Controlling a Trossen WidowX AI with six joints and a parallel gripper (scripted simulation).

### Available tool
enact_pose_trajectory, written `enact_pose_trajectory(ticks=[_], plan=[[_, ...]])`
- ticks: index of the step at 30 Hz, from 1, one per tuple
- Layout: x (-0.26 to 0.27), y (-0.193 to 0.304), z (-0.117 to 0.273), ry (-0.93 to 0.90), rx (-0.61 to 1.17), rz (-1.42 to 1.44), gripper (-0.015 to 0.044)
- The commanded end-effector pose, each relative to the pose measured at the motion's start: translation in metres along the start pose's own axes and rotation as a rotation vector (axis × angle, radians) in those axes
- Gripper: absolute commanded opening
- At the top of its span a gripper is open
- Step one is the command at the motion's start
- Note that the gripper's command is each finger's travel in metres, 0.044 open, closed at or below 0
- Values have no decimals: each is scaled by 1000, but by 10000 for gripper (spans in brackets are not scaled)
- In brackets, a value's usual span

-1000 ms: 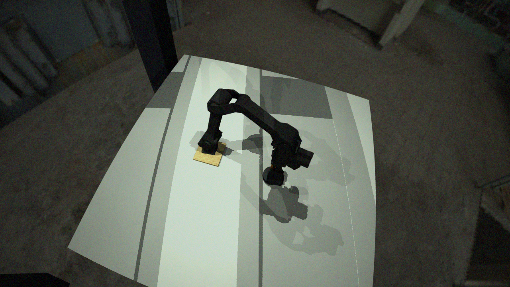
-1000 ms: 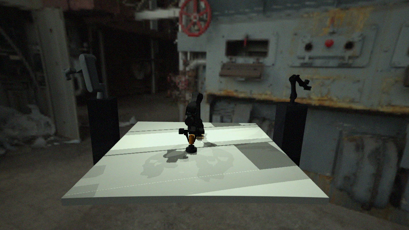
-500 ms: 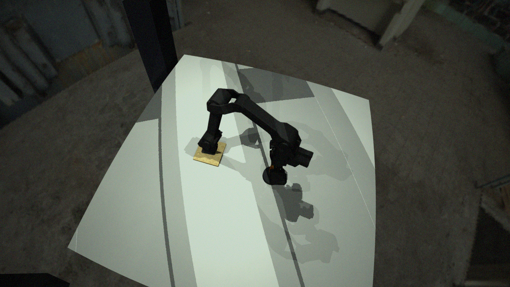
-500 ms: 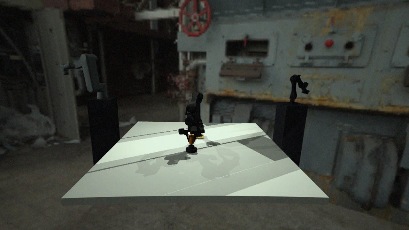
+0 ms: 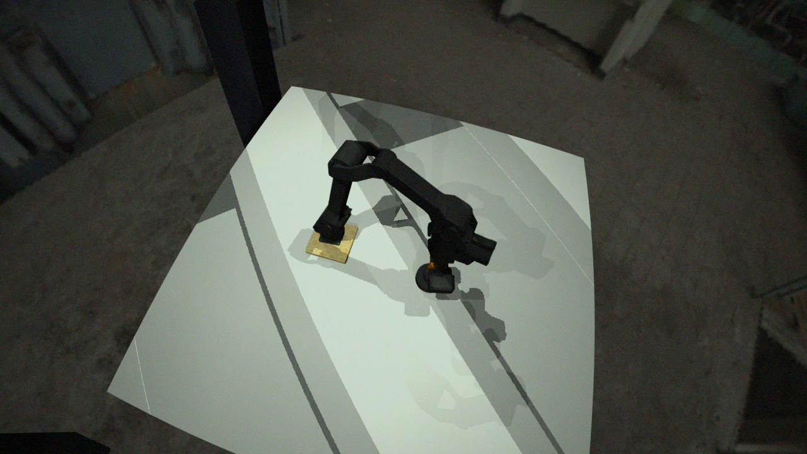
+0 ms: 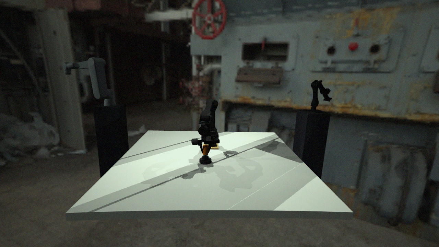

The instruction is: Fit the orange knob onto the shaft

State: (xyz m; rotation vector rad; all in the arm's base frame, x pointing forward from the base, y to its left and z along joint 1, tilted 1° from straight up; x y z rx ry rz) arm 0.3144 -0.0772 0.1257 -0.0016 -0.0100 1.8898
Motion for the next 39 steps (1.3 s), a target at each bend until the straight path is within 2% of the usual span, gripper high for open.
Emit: enact_pose_trajectory(ticks=[1,15,22,39], plan=[[0,0,-1,3,0,5,0],[2,4,4,3,0,14,0],[2,5,6,3,0,214,0],[0,0,3,3,0,214,0]])
Point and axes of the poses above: the point midway between the two fingers, 35 mm back from their tips, its own z axis back along the fingers, its own x axis across the jaws, y = z × x, the point moved 3 cm from there along z, back along the fingers, and after that the axes turned 10 degrees about z, right-handed, at the moved point
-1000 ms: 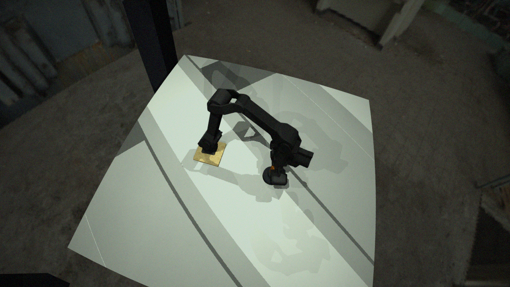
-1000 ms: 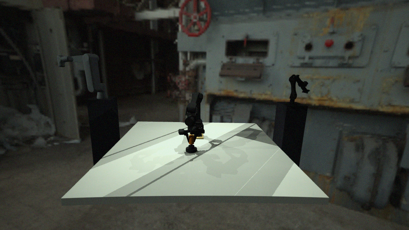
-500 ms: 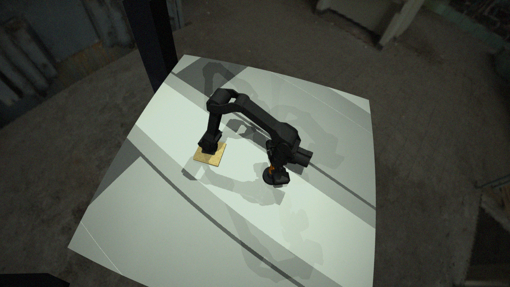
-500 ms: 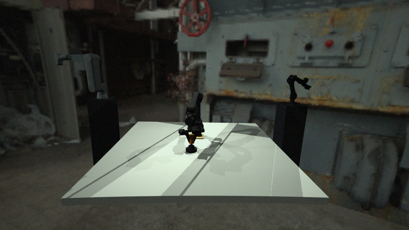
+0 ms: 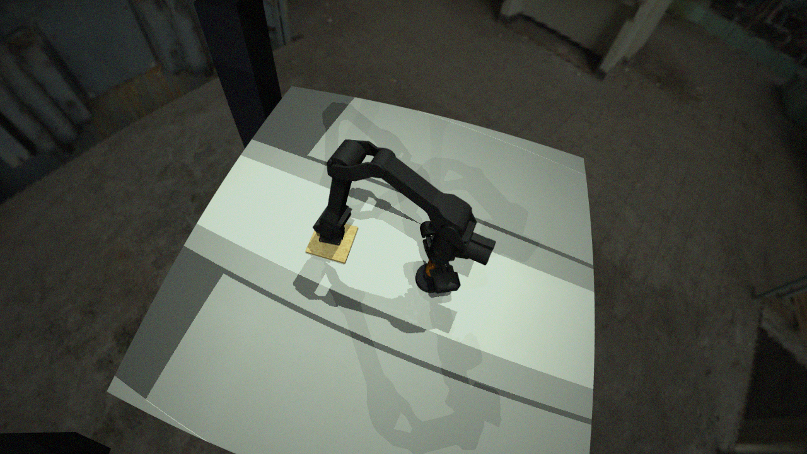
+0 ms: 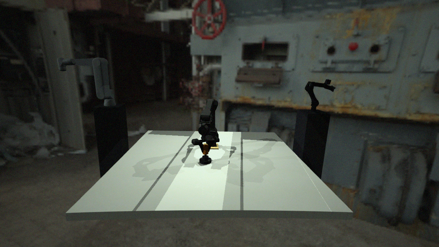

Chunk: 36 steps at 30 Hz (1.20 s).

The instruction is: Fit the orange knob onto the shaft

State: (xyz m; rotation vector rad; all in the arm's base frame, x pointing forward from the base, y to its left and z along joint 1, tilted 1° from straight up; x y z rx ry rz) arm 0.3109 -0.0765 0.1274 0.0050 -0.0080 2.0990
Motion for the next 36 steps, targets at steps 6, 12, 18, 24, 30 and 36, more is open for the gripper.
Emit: enact_pose_trajectory(ticks=[6,12,18,24,30,36], plan=[[-3,-3,-3,8,-4,5,0],[-2,-2,-2,8,-4,5,0],[-2,-2,0,8,-4,5,0],[-1,0,3,8,-4,31,0],[0,1,4,8,-3,215,0],[-1,-1,4,8,-3,215,0]])
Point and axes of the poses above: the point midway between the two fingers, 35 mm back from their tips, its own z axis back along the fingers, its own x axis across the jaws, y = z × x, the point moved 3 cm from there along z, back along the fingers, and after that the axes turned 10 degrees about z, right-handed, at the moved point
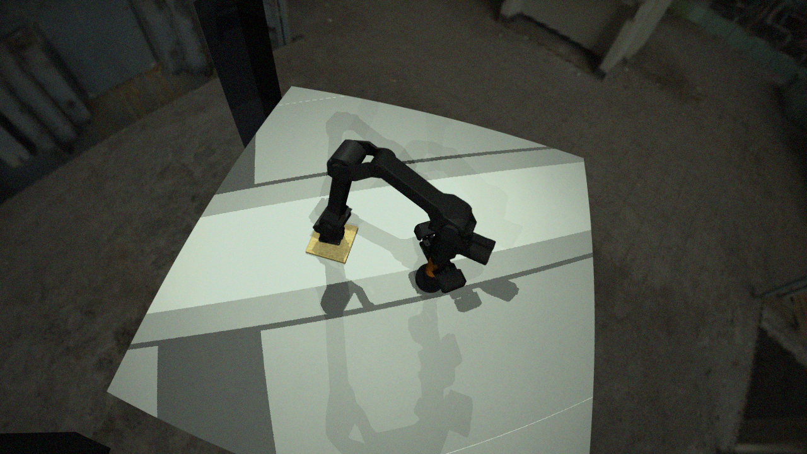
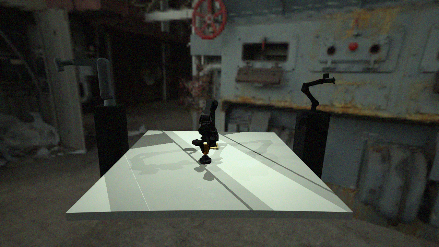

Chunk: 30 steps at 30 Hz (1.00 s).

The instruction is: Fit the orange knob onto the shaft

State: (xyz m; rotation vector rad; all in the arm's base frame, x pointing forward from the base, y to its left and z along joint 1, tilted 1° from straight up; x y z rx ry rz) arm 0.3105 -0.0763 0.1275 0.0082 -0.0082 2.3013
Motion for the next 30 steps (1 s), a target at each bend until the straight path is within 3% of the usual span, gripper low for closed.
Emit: enact_pose_trajectory(ticks=[1,30], plan=[[-2,-1,3,11,-4,12,0],[0,0,0,11,-4,12,0]])
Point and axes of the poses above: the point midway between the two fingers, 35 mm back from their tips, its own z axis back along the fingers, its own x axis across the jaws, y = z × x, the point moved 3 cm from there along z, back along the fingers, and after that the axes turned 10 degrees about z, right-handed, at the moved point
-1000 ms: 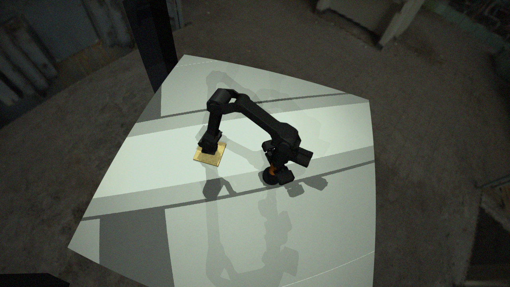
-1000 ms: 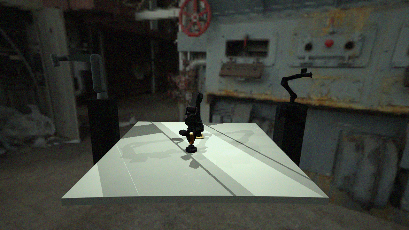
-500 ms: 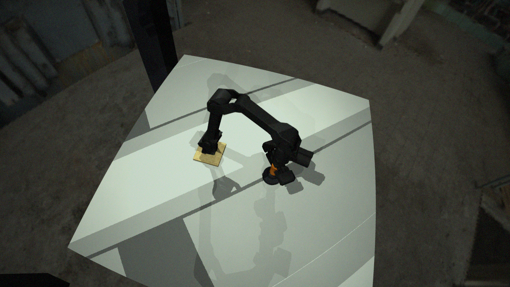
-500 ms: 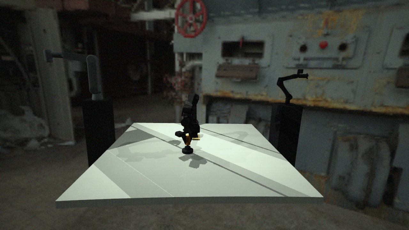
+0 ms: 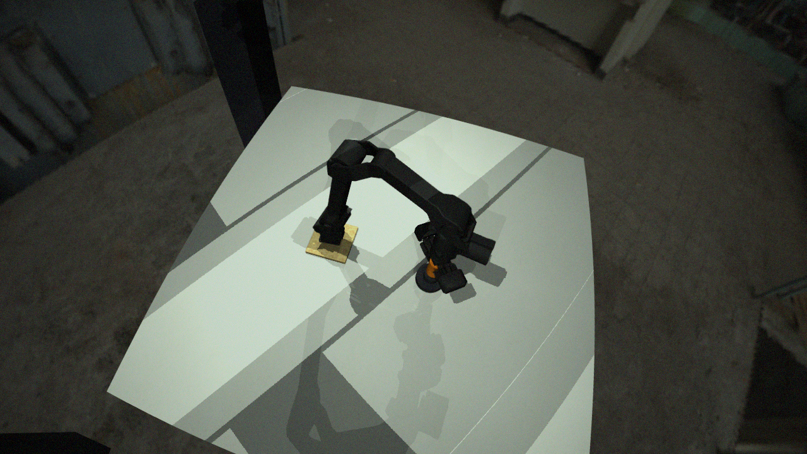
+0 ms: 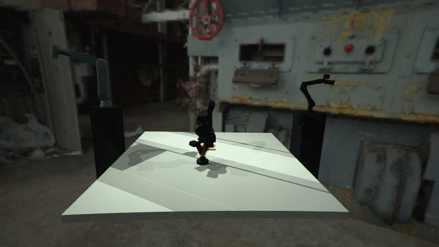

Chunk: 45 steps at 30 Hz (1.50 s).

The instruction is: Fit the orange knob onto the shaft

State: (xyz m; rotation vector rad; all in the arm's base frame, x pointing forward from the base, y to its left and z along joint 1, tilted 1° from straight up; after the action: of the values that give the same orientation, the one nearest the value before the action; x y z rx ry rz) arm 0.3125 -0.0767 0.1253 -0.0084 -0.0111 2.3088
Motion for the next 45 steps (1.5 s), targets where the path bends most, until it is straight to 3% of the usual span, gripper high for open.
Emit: enact_pose_trajectory(ticks=[1,12,45], plan=[[2,2,3,0,3,5,0],[4,3,6,-1,3,214,0],[-2,-1,3,0,3,214,0]])
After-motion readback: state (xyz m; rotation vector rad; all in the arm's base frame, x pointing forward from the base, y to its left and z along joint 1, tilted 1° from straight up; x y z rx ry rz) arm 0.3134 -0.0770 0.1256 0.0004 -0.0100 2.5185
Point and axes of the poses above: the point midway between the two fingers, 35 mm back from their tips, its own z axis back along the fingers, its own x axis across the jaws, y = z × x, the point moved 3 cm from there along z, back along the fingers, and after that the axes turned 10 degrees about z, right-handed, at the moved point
